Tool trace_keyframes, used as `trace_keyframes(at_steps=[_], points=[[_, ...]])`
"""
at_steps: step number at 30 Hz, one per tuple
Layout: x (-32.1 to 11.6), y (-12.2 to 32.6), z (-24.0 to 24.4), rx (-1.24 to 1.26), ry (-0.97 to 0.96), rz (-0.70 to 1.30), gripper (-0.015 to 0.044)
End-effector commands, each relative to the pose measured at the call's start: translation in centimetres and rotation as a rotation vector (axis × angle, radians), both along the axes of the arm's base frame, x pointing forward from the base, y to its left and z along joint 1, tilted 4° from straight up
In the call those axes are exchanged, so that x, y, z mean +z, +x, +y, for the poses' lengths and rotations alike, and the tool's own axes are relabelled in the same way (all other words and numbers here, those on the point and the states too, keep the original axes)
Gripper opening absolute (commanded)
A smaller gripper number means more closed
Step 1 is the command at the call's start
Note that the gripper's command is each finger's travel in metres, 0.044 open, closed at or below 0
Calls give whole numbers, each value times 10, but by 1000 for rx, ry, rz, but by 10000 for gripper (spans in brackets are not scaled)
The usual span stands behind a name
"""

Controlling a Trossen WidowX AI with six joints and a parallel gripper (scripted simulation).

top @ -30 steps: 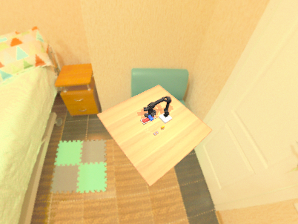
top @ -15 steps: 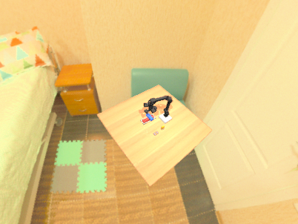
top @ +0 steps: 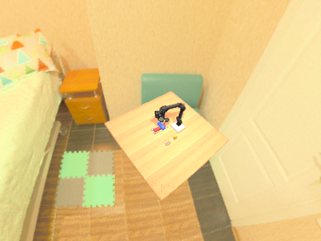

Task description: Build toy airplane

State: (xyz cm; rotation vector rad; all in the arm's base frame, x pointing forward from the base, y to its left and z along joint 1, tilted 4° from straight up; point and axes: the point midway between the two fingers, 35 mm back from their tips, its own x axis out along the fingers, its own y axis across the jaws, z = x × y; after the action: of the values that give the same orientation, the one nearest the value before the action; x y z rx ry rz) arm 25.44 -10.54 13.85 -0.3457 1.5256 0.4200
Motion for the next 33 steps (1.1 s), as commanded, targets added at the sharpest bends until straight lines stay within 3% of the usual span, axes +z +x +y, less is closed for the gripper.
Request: trace_keyframes(at_steps=[1, 13, 22, 33], points=[[1, 1, -1, -511, -4, 23, 440], [2, 3, 8, -511, -4, 23, 440], [8, 2, 124, -511, 3, 21, 440], [12, -61, 240, -511, 20, 34, 440]])
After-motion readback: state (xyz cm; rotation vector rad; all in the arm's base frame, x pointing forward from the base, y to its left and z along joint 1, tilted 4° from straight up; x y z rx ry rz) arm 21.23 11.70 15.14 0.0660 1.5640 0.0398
